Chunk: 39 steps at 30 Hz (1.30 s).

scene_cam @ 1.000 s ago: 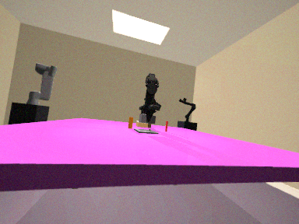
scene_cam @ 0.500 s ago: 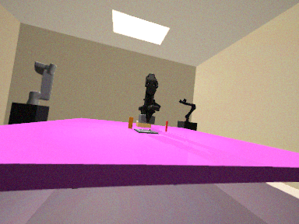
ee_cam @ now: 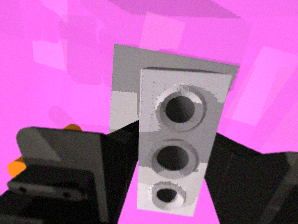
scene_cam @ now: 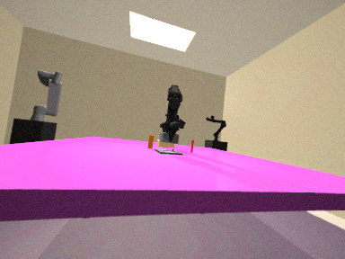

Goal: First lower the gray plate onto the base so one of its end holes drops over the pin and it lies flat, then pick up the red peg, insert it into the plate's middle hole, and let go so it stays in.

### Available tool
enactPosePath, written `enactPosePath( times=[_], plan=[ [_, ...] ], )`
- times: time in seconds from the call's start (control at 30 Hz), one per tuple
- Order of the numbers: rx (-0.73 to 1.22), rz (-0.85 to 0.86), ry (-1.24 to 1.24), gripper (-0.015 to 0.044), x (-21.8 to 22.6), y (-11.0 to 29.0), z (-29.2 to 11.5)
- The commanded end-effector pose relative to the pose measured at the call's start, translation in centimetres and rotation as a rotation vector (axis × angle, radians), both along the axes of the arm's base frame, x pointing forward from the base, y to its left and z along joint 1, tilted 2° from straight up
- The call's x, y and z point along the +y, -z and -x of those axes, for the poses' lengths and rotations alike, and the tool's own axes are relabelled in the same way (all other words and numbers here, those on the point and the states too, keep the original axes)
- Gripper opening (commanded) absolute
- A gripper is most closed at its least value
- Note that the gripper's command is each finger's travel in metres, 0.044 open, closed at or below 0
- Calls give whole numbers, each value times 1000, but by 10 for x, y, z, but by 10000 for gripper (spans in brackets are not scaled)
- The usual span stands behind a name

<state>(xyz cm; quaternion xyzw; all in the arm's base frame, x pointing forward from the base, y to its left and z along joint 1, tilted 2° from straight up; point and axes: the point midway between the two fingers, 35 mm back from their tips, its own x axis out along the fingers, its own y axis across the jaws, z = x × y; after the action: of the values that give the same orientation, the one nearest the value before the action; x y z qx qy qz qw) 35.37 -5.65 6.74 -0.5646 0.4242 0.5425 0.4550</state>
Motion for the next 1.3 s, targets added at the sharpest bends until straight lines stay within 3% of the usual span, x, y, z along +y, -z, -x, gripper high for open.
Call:
enactPosePath(
  times=[0.0,1.27],
  plan=[
    [-2,-4,-6,0,0,0,0],
    [-6,1,-4,0,1,36,-4]
  ],
)
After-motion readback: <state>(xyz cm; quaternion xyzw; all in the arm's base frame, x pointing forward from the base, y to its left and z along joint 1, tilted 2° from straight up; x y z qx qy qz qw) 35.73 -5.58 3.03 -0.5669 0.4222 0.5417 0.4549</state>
